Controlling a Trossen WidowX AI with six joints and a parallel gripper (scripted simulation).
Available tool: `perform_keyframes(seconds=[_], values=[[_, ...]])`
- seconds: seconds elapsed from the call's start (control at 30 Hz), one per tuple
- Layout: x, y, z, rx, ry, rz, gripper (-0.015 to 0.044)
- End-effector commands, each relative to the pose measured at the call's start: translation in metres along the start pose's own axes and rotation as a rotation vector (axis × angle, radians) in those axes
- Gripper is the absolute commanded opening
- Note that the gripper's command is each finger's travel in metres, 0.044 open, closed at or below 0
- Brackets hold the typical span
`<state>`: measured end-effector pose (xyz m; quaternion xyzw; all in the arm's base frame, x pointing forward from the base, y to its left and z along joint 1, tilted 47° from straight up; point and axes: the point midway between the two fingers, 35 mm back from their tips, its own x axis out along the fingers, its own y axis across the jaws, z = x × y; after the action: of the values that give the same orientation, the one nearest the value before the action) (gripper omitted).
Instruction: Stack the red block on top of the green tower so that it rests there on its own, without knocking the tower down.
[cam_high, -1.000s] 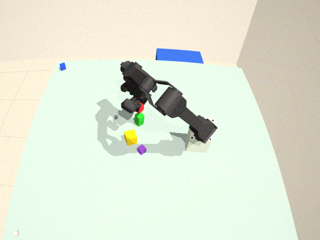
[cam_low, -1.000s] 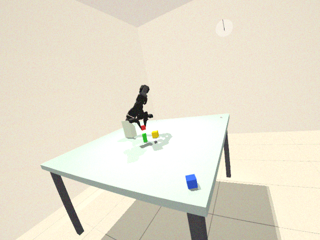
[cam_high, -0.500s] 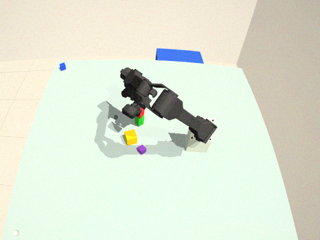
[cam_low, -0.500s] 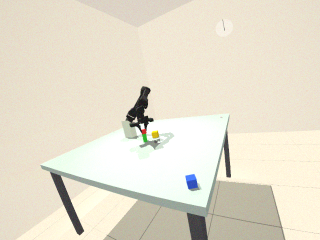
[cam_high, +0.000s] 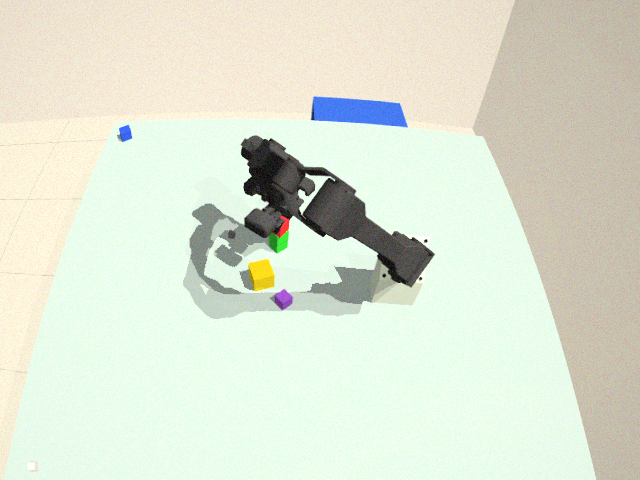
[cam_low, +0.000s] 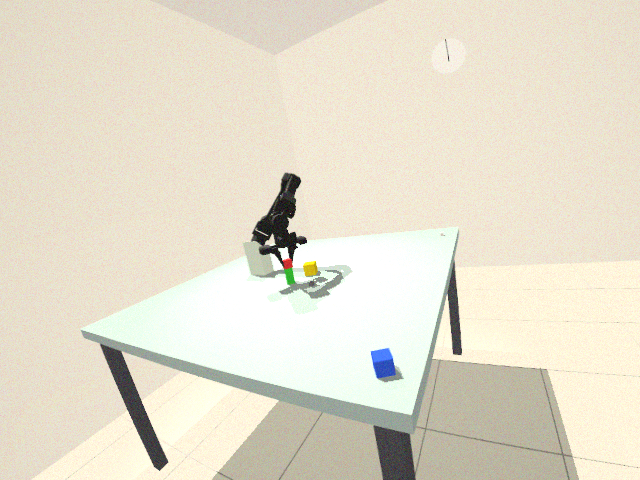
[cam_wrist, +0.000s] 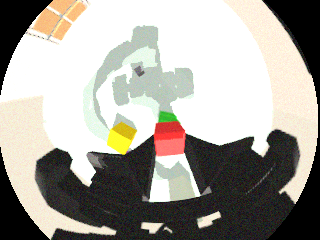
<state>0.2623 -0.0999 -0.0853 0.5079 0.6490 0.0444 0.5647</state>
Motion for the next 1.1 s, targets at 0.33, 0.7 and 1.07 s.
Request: perform_keyframes(seconds=[0.33, 0.7, 1.07], values=[[0.0015, 0.0001, -0.0001, 0.004, 0.0, 0.003, 0.0], [0.0005, -0.0001, -0.0003, 0.003, 0.001, 0.001, 0.0157], [0.0005, -0.0001, -0.0003, 0.003, 0.001, 0.001, 0.044]])
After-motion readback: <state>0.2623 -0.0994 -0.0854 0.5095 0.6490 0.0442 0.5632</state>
